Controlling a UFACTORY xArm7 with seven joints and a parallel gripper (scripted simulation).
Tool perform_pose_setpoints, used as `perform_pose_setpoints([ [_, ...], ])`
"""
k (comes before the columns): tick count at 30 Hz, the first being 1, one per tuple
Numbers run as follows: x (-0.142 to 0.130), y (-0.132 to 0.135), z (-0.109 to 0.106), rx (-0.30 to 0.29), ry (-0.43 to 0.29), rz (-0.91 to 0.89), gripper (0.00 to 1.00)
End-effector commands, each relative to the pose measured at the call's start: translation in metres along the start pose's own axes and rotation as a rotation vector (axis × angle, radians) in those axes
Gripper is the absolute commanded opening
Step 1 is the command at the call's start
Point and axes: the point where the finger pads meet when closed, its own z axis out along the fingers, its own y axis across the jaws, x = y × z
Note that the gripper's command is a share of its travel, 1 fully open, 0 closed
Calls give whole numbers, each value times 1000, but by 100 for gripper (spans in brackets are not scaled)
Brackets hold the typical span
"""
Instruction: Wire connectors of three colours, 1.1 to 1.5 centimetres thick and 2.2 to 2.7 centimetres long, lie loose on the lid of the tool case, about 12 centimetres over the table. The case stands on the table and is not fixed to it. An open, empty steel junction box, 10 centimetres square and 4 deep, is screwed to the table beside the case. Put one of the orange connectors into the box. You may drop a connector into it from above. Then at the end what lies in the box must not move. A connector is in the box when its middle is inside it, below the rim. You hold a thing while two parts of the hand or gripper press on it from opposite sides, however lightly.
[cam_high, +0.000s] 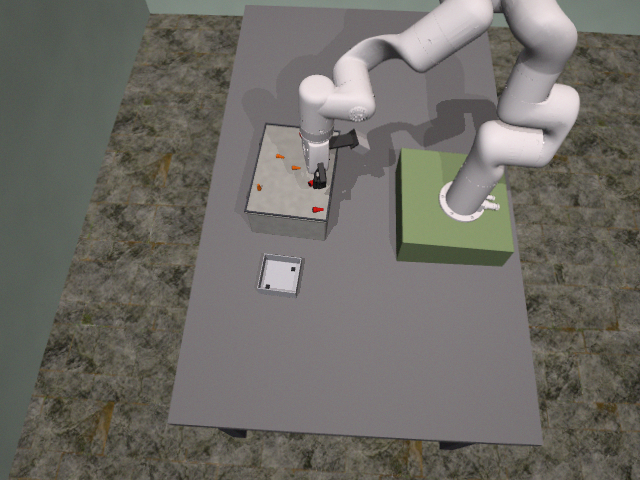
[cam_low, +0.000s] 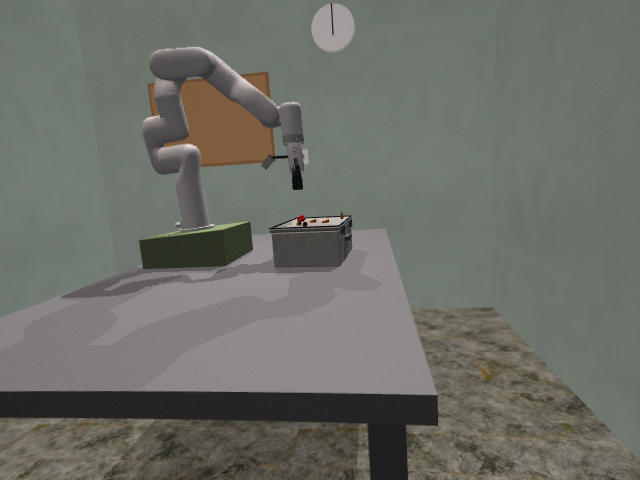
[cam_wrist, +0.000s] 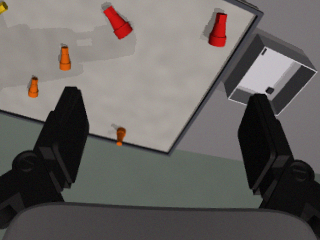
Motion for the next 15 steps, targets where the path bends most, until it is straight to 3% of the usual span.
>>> perform_pose_setpoints([
  [1, -10, -5, -17, -14, 1, -191, 100],
  [3, -10, -5, -17, -14, 1, -191, 100],
  [4, -14, -9, -24, -15, -1, -280, 100],
  [15, -28, -28, -47, -14, -8, -598, 100],
])
